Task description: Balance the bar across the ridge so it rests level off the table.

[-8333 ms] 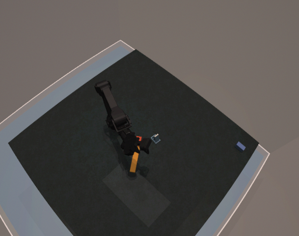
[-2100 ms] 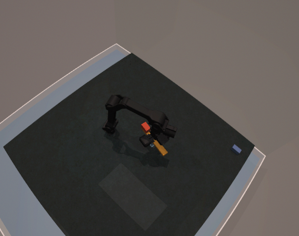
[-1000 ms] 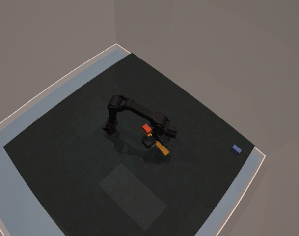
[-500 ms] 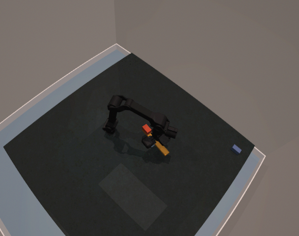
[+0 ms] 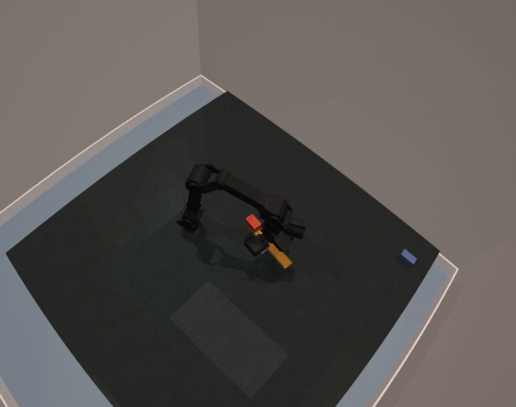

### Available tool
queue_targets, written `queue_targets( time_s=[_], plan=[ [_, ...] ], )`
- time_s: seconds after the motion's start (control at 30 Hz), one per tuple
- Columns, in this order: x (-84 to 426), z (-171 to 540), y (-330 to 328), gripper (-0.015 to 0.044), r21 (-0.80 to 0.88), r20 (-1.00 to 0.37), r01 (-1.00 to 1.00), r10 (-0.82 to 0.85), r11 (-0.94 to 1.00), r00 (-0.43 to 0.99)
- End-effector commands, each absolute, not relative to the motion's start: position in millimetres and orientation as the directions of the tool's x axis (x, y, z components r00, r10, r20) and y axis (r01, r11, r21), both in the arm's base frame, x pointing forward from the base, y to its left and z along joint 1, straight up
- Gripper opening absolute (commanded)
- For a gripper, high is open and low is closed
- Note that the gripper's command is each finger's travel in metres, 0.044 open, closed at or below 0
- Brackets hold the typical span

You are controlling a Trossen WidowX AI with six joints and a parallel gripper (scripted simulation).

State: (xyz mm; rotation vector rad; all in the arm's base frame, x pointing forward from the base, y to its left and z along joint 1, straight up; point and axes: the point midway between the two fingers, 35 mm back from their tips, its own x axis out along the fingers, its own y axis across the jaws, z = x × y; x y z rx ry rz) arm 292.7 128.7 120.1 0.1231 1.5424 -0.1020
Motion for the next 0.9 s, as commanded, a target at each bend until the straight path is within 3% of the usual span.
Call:
queue_targets(
  time_s=[0.0, 0.87],
  plan=[
    [292.7, 119.4, 128.8, 0.0000, 0.015, -1.000, 0.142, 0.012, 0.990, 0.026],
    [292.7, 117.2, 128.9, 0.0000, 0.015, -1.000, 0.142, 0.012, 0.990, 0.026]
  ],
)
